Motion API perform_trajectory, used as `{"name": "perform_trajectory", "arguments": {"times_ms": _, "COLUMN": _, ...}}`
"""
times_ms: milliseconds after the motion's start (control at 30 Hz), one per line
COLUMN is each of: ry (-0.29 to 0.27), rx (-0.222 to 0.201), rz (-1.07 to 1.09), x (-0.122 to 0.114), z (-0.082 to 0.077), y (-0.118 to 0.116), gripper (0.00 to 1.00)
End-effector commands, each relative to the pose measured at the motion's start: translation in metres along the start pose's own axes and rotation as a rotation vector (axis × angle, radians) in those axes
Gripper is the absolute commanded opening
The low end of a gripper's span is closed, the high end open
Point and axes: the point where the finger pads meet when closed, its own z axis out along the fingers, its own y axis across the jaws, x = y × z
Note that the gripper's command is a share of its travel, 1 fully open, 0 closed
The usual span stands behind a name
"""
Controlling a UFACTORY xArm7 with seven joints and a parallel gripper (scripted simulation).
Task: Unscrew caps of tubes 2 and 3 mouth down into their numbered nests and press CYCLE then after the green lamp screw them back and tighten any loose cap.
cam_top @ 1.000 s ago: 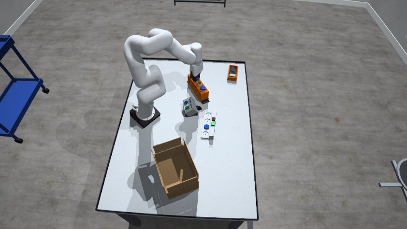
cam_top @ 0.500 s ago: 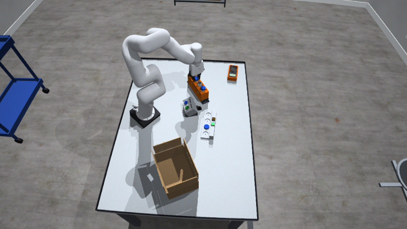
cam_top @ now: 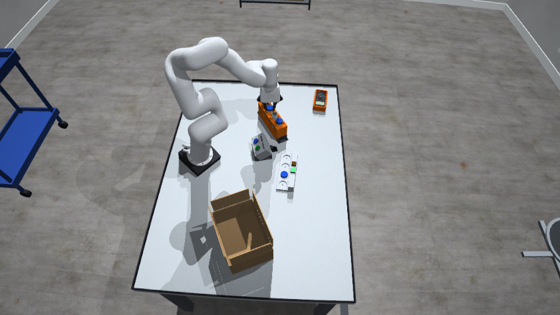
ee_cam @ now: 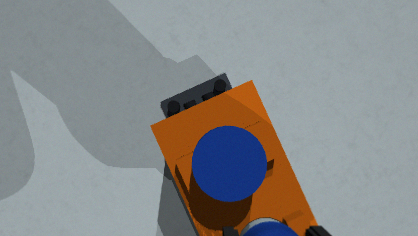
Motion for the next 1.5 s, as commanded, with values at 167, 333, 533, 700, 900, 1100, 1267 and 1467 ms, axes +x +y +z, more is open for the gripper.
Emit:
{"name": "perform_trajectory", "arguments": {"times_ms": 167, "ry": 0.002, "rx": -0.002, "rz": 0.003, "x": 0.001, "z": -0.001, "y": 0.001, "gripper": 0.46}}
{"name": "perform_trajectory", "arguments": {"times_ms": 333, "ry": 0.002, "rx": -0.002, "rz": 0.003, "x": 0.001, "z": -0.004, "y": 0.001, "gripper": 0.46}}
{"name": "perform_trajectory", "arguments": {"times_ms": 533, "ry": 0.002, "rx": -0.002, "rz": 0.003, "x": 0.001, "z": -0.016, "y": 0.001, "gripper": 0.46}}
{"name": "perform_trajectory", "arguments": {"times_ms": 700, "ry": 0.002, "rx": -0.002, "rz": 0.003, "x": 0.001, "z": -0.031, "y": 0.001, "gripper": 0.46}}
{"name": "perform_trajectory", "arguments": {"times_ms": 900, "ry": 0.002, "rx": -0.002, "rz": 0.003, "x": 0.001, "z": -0.047, "y": 0.001, "gripper": 0.46}}
{"name": "perform_trajectory", "arguments": {"times_ms": 1100, "ry": 0.001, "rx": -0.003, "rz": -0.247, "x": -0.024, "z": -0.047, "y": 0.005, "gripper": 0.46}}
{"name": "perform_trajectory", "arguments": {"times_ms": 1267, "ry": -0.001, "rx": -0.002, "rz": -0.513, "x": -0.053, "z": -0.047, "y": 0.008, "gripper": 0.46}}
{"name": "perform_trajectory", "arguments": {"times_ms": 1467, "ry": -0.003, "rx": -0.002, "rz": -0.853, "x": -0.086, "z": -0.047, "y": 0.013, "gripper": 0.46}}
